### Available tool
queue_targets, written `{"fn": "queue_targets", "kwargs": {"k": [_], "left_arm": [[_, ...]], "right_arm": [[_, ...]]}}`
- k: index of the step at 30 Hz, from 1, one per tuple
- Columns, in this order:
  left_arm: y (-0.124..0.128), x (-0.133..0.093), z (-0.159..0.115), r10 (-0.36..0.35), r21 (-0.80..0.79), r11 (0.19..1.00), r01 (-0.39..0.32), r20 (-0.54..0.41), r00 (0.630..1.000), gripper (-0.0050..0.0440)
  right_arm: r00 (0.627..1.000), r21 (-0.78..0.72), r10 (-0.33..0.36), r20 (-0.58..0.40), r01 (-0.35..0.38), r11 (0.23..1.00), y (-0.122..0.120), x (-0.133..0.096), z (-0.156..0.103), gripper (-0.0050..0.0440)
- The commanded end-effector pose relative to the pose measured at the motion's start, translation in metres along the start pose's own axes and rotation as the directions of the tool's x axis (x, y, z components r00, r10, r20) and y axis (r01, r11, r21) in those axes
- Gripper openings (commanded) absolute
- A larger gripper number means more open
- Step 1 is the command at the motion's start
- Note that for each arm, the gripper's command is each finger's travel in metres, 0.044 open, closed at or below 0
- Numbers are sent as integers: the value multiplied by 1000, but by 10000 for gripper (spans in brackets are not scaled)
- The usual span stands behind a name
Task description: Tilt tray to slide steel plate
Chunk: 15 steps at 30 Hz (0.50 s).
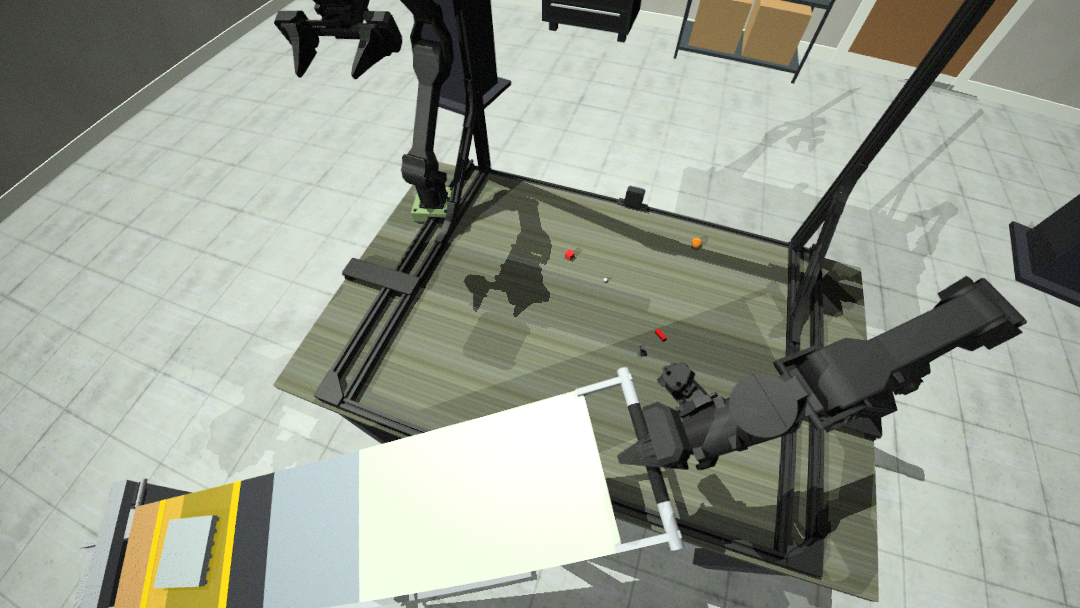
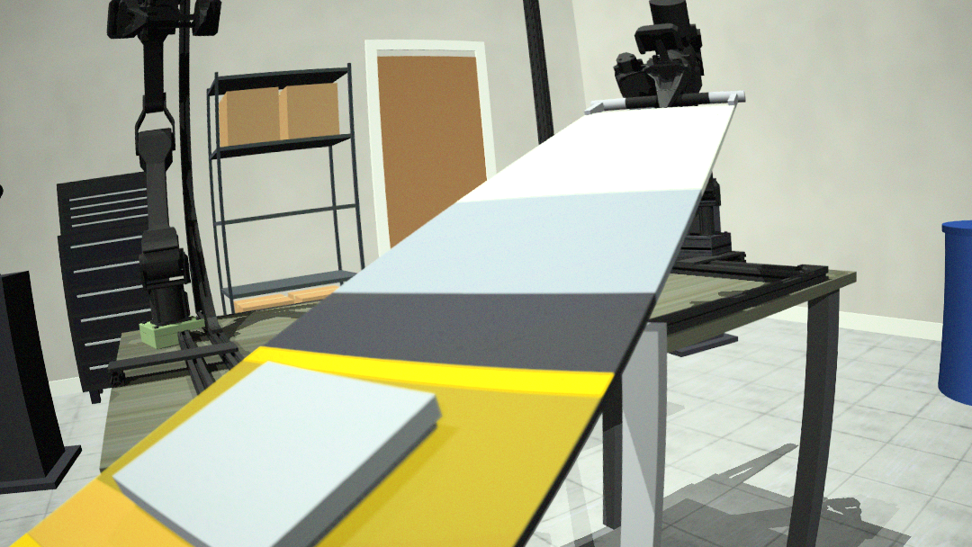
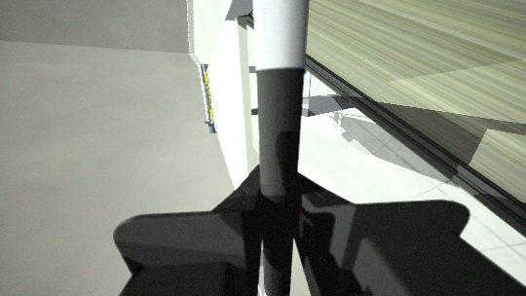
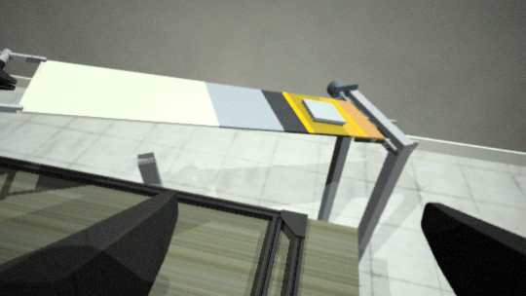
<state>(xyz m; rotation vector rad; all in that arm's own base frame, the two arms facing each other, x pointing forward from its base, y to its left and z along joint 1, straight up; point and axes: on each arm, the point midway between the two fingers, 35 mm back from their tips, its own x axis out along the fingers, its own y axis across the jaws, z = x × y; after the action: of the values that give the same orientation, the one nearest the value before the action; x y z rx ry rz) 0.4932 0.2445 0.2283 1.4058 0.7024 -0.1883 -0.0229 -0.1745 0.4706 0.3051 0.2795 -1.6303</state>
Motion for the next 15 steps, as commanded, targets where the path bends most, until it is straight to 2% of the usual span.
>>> {"fn": "queue_targets", "kwargs": {"k": [1, 15], "left_arm": [[14, -7, 0, 39, 1, 999, -39, -3, 999, 0], [23, -10, 0, 49, 1, 999, -49, -3, 999, 0]], "right_arm": [[1000, -2, 1, 0, -1, 1000, 0, 0, 0, 440], [1000, -2, 1, 0, -1, 1000, 0, 0, 0, 440]]}}
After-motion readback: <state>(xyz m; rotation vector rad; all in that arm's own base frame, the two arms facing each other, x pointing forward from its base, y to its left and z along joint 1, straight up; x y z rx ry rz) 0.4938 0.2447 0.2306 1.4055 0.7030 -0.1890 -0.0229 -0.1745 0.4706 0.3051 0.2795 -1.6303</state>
